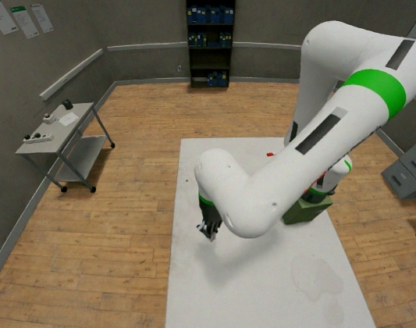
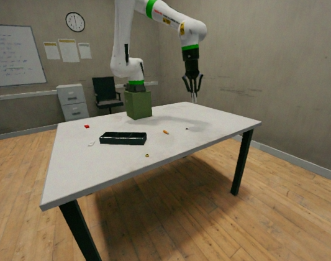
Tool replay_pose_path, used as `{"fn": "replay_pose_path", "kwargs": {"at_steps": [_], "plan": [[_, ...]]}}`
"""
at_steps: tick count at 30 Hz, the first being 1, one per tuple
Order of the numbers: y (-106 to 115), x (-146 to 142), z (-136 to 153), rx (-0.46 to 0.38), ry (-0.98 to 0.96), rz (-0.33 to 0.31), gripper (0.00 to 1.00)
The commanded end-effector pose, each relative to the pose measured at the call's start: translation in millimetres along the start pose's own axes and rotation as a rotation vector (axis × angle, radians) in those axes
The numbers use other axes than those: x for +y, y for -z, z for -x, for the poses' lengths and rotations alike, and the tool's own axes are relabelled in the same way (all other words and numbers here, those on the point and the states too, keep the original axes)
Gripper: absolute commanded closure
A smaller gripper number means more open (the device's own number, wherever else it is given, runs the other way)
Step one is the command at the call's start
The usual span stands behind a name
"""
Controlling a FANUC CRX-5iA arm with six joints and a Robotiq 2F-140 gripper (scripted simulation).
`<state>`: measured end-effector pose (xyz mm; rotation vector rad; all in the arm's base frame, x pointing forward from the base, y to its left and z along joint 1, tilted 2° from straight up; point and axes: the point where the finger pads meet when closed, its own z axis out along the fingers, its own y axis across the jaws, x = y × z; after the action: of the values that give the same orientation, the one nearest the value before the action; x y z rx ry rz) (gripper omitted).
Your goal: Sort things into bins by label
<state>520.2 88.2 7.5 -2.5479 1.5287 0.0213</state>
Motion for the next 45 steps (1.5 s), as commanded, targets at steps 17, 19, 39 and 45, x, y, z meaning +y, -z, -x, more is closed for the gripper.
{"fn": "replay_pose_path", "kwargs": {"at_steps": [17,19,39,45], "plan": [[19.2,65.8,-66.5,0.048,0.446,0.064,0.85],[20.9,72.1,-71.7,0.051,0.495,0.074,0.85],[38.8,140.0,-120.1,0.055,0.89,0.16,0.85],[38.8,140.0,-120.1,0.055,0.89,0.16,0.85]]}}
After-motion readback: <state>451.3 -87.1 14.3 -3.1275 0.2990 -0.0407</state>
